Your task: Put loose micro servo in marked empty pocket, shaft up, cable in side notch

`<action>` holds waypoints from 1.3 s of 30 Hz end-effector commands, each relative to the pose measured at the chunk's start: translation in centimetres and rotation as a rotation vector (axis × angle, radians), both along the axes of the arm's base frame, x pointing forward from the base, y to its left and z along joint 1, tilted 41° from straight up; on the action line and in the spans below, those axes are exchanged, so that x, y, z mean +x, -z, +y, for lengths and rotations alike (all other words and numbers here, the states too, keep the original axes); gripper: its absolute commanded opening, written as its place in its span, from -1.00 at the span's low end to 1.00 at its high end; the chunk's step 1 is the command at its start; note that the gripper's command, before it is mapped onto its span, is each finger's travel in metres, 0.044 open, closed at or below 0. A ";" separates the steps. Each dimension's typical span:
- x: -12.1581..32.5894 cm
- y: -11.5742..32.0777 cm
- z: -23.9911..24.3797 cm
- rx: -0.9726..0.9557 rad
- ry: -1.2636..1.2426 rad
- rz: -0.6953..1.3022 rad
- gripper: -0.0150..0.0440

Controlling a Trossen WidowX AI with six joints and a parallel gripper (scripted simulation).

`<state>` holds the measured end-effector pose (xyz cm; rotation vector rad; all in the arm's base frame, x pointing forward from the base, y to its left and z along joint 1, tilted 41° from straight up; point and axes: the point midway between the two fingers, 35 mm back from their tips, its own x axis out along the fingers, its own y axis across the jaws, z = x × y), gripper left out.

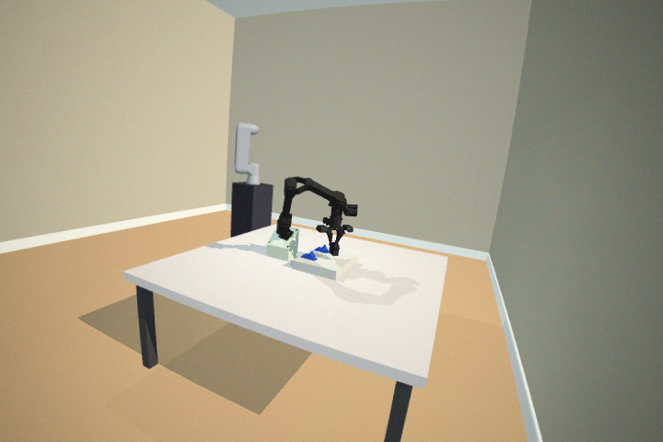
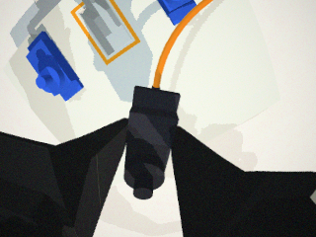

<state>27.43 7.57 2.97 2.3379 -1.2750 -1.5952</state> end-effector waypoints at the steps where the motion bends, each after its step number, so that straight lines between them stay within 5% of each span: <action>1: 0.0 -0.1 0.0 -0.026 -0.121 0.098 -0.49; 18: 0.0 -0.1 0.0 -0.103 -0.550 0.461 -0.49; 39: -5.0 0.2 -0.8 -0.103 -0.555 0.468 -0.49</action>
